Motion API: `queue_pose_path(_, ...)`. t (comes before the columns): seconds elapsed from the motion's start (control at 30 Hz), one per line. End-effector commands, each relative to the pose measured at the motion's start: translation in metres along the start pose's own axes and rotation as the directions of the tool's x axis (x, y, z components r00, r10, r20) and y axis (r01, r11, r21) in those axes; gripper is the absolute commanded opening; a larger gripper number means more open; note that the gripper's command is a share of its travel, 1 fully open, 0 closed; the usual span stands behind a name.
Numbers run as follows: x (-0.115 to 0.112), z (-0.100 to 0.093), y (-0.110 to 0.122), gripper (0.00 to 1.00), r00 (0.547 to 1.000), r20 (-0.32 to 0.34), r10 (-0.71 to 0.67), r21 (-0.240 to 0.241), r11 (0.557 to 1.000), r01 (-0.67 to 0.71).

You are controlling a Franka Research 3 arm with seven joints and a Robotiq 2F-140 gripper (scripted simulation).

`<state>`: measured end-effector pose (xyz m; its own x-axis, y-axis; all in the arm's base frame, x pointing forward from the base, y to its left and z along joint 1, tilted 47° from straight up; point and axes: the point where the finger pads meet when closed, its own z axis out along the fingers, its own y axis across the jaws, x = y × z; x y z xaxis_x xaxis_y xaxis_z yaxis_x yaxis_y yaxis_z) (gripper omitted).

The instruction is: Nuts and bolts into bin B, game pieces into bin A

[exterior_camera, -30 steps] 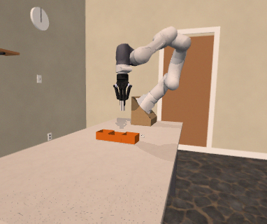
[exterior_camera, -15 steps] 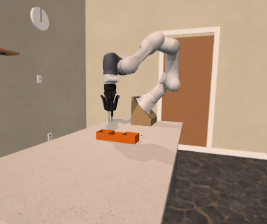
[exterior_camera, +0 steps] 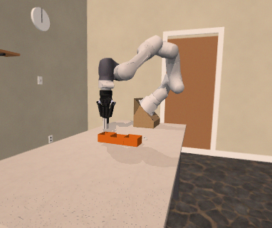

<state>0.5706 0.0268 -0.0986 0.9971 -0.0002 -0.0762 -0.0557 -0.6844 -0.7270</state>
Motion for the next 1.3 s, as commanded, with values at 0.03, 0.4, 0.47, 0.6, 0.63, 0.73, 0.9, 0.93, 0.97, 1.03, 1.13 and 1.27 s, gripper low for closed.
queue_pose_path(0.03,0.0,0.01,0.001,0.05,1.0,0.002,0.013,-0.001,1.0,-0.013)
queue_pose_path(0.4,0.0,0.034,0.001,0.05,1.0,0.002,0.013,-0.001,1.0,-0.013)
queue_pose_path(0.47,0.0,0.039,0.001,0.05,1.0,0.002,0.013,-0.001,1.0,-0.013)
queue_pose_path(0.6,-0.001,0.05,0.001,0.05,1.0,0.002,0.013,-0.001,1.0,-0.013)
queue_pose_path(0.63,-0.001,0.052,0.001,0.05,1.0,0.002,0.013,-0.001,1.0,-0.013)
queue_pose_path(0.73,-0.001,0.055,0.001,0.05,1.0,0.002,0.013,-0.001,1.0,-0.013)
queue_pose_path(0.9,-0.001,0.058,0.001,0.05,1.0,0.002,0.013,-0.001,1.0,-0.013)
queue_pose_path(0.93,-0.001,0.058,0.001,0.05,1.0,0.002,0.013,-0.001,1.0,-0.013)
queue_pose_path(0.97,-0.001,0.058,0.001,0.05,1.0,0.002,0.013,-0.001,1.0,-0.013)
queue_pose_path(1.03,-0.001,0.058,0.001,0.05,1.0,0.002,0.013,-0.001,1.0,-0.013)
queue_pose_path(1.13,-0.001,0.058,0.001,0.05,1.0,0.002,0.013,-0.001,1.0,-0.013)
queue_pose_path(1.27,-0.001,0.058,0.001,0.05,1.0,0.002,0.013,-0.001,1.0,-0.013)
